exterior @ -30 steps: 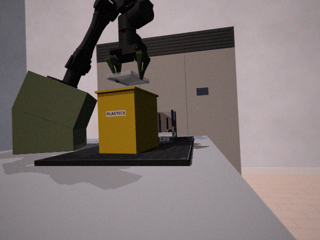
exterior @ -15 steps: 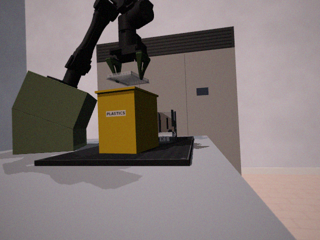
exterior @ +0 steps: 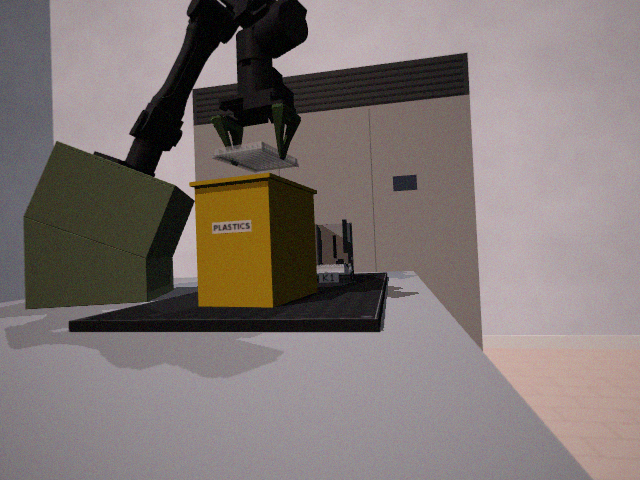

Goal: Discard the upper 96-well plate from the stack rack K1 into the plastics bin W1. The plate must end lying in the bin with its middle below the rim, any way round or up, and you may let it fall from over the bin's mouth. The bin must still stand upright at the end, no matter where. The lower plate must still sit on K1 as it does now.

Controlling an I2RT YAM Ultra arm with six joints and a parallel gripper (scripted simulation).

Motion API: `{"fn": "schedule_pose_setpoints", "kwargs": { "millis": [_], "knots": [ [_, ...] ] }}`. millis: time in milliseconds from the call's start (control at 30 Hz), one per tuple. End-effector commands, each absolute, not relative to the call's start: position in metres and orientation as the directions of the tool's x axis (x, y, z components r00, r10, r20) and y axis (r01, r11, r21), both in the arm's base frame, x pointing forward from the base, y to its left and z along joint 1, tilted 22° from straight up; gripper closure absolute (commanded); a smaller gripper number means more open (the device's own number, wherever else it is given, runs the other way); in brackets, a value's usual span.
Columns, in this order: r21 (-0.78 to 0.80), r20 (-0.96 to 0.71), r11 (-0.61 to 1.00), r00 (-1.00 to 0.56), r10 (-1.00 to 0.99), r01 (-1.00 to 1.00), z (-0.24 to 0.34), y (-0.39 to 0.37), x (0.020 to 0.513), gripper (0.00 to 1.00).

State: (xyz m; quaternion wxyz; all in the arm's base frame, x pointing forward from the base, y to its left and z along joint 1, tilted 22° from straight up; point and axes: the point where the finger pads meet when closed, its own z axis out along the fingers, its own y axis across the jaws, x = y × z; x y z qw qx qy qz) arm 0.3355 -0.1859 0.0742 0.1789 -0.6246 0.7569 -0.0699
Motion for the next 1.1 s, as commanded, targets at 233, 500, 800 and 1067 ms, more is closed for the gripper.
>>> {"fn": "schedule_pose_setpoints", "kwargs": {
  "millis": [233, 500, 800, 1067],
  "knots": [
    [-0.342, -0.183, 0.210, -0.154, -0.971, -0.916, 0.080, -0.186, 0.336, 1.00],
    [-0.342, -0.183, 0.210, -0.154, -0.971, -0.916, 0.080, -0.186, 0.336, 1.00],
    [-0.342, -0.183, 0.210, -0.154, -0.971, -0.916, 0.074, -0.185, 0.339, 1.00],
    [-0.342, -0.183, 0.210, -0.154, -0.971, -0.916, 0.065, -0.185, 0.343, 1.00]
  ]
}}
